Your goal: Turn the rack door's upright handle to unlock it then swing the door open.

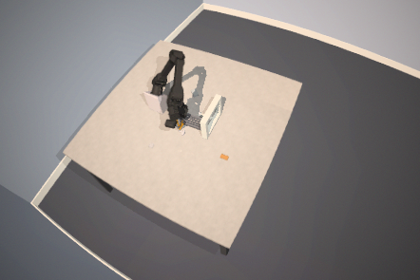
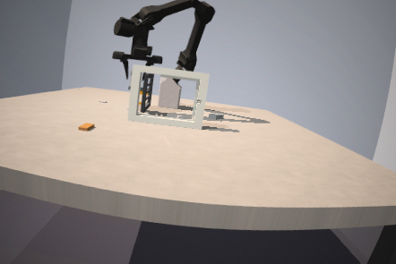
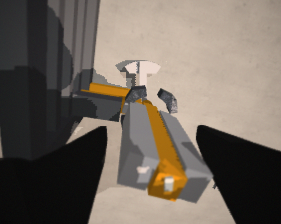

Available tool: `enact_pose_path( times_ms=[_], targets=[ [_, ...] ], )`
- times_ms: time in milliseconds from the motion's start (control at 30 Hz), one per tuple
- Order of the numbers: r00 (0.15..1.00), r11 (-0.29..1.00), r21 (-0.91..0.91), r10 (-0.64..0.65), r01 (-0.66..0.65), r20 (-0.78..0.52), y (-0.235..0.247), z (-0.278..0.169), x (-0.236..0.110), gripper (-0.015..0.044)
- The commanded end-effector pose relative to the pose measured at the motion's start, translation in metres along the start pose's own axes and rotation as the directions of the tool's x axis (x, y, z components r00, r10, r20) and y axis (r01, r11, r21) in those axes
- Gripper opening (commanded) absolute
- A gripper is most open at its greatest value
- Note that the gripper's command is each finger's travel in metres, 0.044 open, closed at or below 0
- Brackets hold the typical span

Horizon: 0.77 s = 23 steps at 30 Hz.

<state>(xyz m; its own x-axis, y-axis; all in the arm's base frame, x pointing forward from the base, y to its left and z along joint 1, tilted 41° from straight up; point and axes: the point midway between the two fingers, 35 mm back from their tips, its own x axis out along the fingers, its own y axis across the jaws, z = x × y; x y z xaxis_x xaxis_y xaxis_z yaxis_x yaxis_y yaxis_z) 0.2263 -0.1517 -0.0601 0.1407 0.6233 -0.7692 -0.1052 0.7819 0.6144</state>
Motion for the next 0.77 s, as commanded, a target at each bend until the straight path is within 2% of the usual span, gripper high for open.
enact_pose_path(
  times_ms=[0, 733],
  targets=[
    [1.000, 1.000, -0.005, -0.003, 0.003, -0.001, -0.001, 0.001, -0.006, 0.0287],
    [1.000, 1.000, -0.004, -0.004, 0.004, -0.002, -0.002, 0.001, -0.045, 0.0287]
  ],
)
